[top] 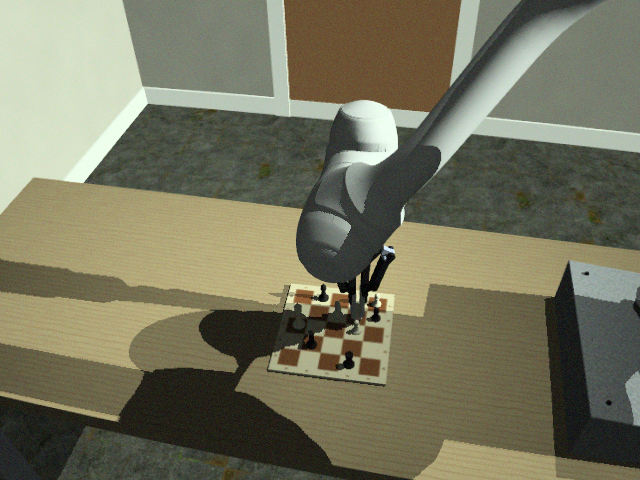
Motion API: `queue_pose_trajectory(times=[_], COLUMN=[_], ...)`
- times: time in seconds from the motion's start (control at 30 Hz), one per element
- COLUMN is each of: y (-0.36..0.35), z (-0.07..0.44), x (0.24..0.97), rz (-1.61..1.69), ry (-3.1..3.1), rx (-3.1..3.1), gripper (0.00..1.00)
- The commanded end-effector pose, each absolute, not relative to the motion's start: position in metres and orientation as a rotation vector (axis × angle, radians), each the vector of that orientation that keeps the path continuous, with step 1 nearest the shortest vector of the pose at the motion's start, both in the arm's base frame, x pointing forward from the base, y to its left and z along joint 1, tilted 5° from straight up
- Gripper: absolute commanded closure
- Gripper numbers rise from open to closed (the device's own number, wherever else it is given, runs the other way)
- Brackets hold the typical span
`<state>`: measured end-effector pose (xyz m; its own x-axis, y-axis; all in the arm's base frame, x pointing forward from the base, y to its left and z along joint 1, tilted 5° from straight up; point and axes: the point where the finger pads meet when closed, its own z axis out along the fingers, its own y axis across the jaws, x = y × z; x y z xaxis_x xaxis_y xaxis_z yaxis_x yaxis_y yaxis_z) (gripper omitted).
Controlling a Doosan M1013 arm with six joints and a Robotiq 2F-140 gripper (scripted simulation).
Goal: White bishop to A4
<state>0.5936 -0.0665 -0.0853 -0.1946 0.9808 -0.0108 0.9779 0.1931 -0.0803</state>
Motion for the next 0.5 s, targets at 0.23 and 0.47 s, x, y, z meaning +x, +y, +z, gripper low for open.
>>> queue_pose_trajectory(times=[0.23, 0.47], y=[-0.065, -0.064], z=[-0.036, 0.005], x=[0.597, 0.601], rz=[0.107, 0.107], ry=[-2.393, -2.393], rx=[-1.966, -1.966], gripper=[1.00, 1.00])
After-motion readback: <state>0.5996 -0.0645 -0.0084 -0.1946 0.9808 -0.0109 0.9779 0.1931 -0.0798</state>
